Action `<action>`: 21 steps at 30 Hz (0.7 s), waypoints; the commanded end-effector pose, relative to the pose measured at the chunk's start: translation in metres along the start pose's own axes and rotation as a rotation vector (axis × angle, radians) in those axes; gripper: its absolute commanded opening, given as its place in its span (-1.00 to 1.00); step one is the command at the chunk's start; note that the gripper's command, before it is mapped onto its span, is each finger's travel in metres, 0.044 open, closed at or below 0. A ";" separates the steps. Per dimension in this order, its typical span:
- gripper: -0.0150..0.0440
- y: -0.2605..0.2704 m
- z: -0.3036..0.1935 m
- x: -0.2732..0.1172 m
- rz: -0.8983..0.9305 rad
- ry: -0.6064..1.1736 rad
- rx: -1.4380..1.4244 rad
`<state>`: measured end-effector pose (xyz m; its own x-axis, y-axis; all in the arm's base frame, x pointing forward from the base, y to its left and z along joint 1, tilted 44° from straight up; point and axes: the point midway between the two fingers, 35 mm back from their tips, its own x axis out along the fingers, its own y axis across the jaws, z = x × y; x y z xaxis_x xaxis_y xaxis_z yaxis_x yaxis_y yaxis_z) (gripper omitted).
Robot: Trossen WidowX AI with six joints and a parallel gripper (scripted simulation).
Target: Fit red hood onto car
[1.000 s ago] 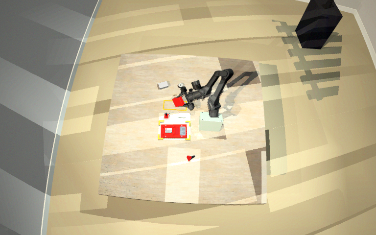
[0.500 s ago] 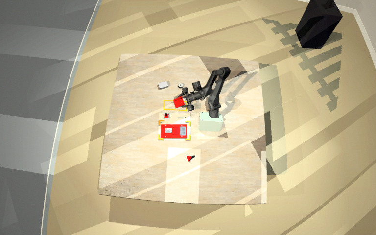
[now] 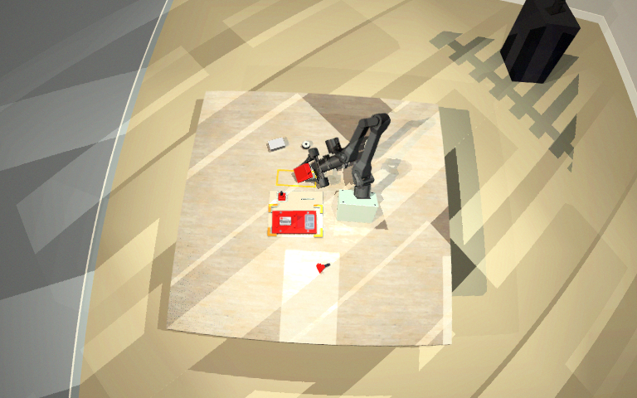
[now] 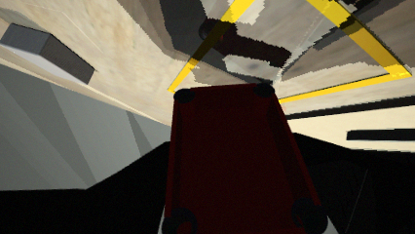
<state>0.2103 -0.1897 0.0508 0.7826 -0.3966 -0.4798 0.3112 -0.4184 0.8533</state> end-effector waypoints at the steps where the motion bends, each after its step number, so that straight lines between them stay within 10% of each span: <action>1: 1.00 0.000 0.000 0.000 0.001 0.002 0.006; 21: 1.00 0.023 -0.003 -0.056 -0.006 -0.002 0.218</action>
<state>0.1810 -0.1799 0.0878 0.7751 -0.3970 -0.4915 0.2196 -0.5601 0.7988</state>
